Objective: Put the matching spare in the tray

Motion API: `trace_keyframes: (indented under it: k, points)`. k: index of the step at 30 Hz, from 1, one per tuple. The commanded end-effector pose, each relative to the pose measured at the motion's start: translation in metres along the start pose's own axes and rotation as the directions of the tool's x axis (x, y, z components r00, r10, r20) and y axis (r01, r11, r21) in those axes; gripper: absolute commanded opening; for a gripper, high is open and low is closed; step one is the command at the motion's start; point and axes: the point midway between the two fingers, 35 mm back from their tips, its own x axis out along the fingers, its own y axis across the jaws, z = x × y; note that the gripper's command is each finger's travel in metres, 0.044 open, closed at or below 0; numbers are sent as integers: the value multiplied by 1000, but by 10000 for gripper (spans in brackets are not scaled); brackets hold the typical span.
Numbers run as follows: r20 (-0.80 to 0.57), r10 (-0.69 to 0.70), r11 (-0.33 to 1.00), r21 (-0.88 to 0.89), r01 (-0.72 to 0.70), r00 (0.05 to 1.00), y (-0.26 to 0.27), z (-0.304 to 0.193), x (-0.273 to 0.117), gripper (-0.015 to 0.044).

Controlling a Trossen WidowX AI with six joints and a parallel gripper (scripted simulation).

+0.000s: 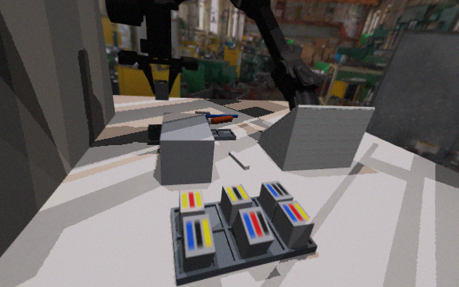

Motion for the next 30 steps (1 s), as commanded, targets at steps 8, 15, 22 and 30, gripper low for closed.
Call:
trace_keyframes:
  k: [8, 15, 22, 30]
  points:
    - [-2, -2, 1000, -5, 2, 1000, 0, 0, 12, 0]
    - [-2, -2, 1000, -5, 2, 1000, 1, 0, 19, 0]
    - [-2, -2, 1000, -5, 2, 1000, 1, 0, 26, 0]
    - [-1, -1, 1000, -5, 1, 1000, 1, 0, 34, 0]
